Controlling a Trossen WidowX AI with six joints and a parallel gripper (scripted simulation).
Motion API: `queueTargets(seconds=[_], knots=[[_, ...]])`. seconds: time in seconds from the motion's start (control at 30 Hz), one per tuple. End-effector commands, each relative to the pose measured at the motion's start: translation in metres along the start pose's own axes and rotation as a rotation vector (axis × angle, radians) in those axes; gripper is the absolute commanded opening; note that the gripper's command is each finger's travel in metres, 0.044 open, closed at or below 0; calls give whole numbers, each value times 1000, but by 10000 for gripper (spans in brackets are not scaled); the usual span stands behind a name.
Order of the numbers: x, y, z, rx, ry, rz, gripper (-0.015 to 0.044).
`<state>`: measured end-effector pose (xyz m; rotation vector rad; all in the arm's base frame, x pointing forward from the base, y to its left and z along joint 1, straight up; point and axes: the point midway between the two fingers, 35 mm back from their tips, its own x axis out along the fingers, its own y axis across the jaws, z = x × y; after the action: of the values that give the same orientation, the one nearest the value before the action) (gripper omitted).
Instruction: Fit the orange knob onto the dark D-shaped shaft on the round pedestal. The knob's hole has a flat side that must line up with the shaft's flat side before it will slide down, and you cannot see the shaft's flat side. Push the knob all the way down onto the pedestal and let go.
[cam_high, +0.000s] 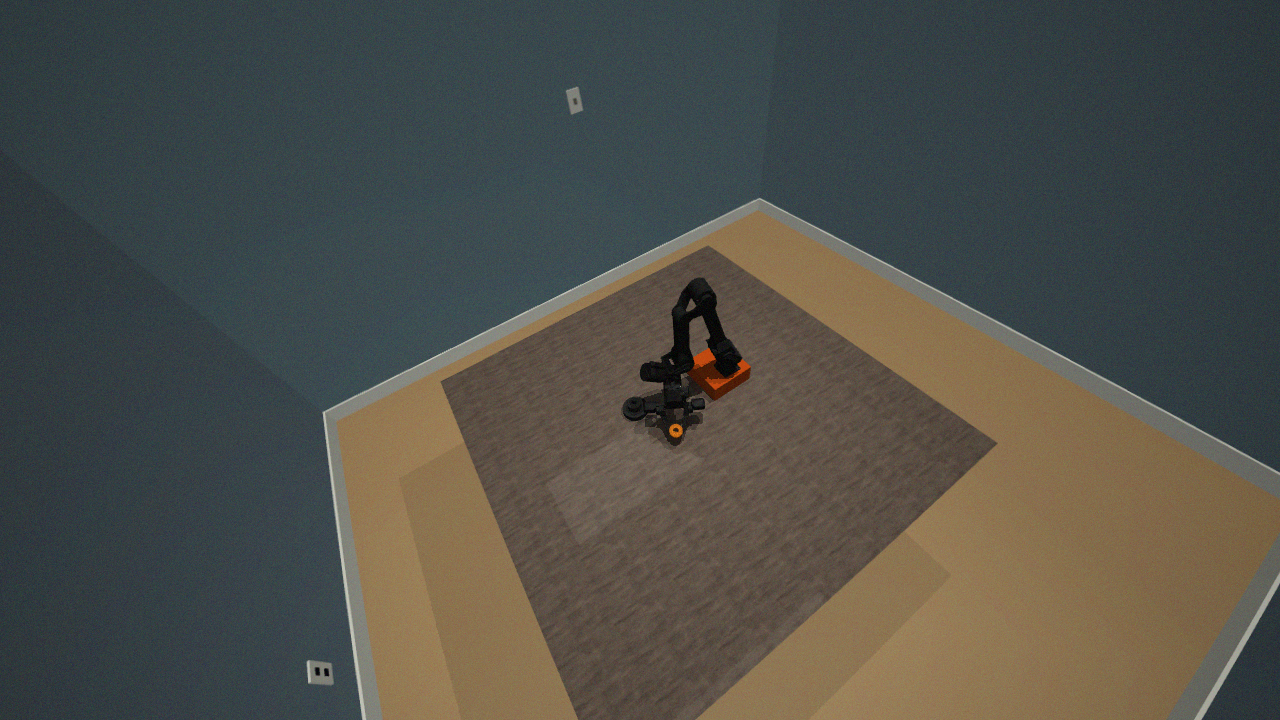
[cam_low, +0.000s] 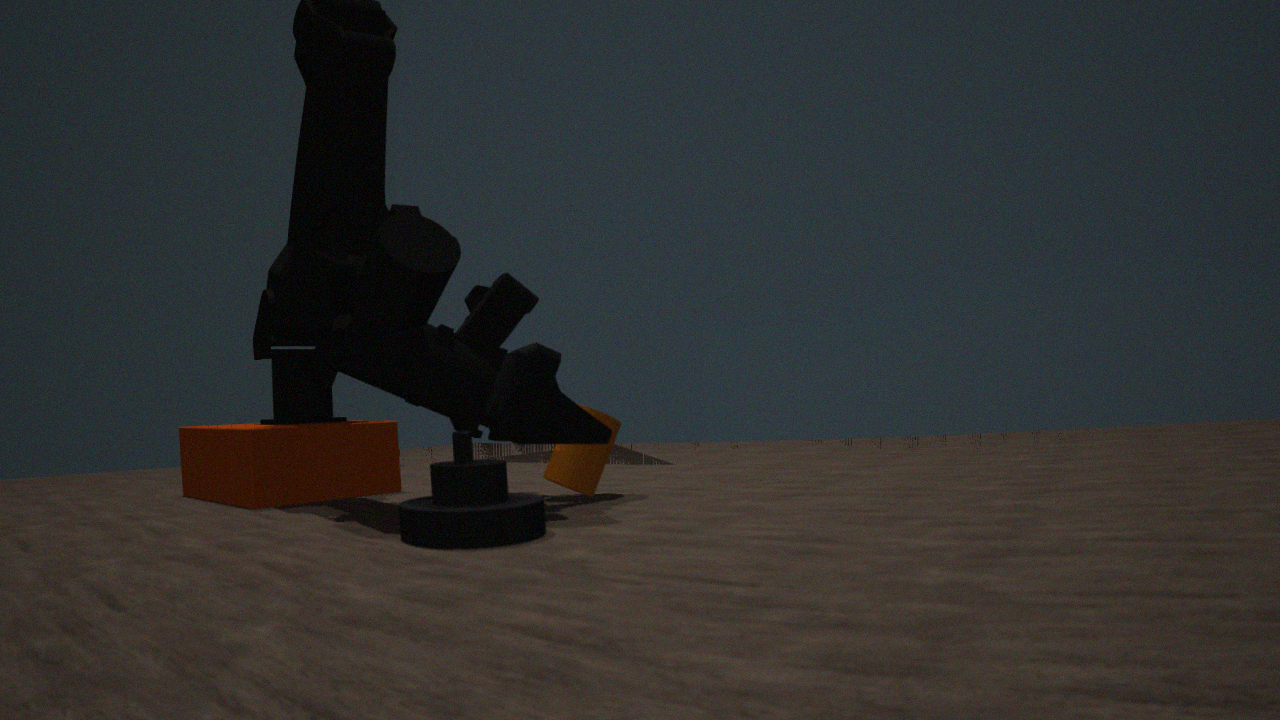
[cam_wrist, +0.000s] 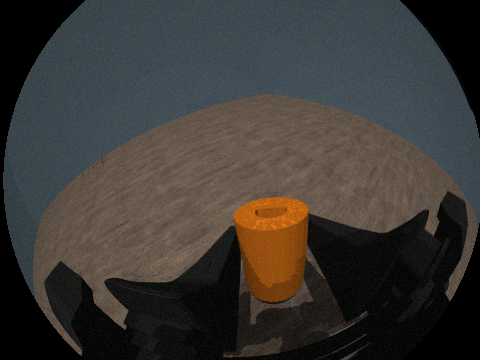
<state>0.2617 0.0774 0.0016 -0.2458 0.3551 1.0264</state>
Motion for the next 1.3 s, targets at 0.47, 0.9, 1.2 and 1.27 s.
queueTargets(seconds=[0.47,0.9,1.2,1.27], knots=[[-8,1,-10,1,-172,2,206],[-8,1,-10,1,-172,2,260],[-8,1,-10,1,-172,2,260],[-8,1,-10,1,-172,2,260]])
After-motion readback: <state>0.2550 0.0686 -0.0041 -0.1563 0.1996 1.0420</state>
